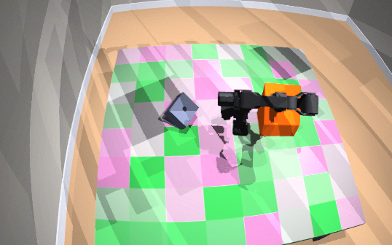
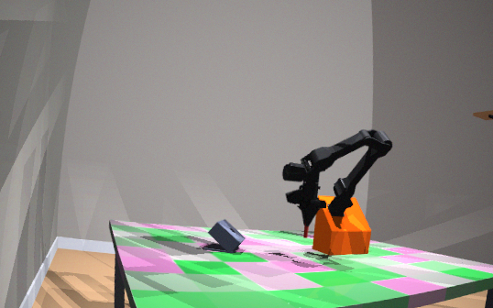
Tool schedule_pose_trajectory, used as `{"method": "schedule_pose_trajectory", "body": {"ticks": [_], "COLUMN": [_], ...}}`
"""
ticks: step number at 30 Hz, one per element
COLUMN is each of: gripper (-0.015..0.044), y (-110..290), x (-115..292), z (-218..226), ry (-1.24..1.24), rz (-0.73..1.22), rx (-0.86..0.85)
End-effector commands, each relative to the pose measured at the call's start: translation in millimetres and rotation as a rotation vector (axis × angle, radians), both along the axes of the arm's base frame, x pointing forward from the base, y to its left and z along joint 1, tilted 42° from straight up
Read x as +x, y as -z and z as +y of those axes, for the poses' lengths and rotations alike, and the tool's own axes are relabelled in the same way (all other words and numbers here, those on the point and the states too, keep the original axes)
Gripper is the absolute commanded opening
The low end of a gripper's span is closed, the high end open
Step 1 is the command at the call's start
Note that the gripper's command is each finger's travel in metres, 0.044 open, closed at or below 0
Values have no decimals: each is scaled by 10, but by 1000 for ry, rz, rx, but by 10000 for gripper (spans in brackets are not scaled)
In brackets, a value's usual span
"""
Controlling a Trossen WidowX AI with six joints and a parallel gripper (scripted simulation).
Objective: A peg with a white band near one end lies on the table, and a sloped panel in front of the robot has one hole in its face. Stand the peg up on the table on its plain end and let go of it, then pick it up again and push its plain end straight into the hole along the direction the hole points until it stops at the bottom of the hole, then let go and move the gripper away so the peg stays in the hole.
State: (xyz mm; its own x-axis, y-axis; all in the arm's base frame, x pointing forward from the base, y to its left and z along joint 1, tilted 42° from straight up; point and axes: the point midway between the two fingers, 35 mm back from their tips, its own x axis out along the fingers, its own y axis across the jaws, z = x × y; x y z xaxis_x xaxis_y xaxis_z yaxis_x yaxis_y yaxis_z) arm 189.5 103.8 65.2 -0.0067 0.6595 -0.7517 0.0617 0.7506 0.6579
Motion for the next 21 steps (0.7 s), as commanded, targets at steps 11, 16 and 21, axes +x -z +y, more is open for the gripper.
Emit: {"method": "schedule_pose_trajectory", "body": {"ticks": [11,16,21], "gripper": [0,0,0], "y": [21,49,74], "x": [203,313,423], "z": [-115,-165,-218], "ry": [24,39,55], "rz": [-72,-110,-146], "rx": [-31,-51,-72]}}
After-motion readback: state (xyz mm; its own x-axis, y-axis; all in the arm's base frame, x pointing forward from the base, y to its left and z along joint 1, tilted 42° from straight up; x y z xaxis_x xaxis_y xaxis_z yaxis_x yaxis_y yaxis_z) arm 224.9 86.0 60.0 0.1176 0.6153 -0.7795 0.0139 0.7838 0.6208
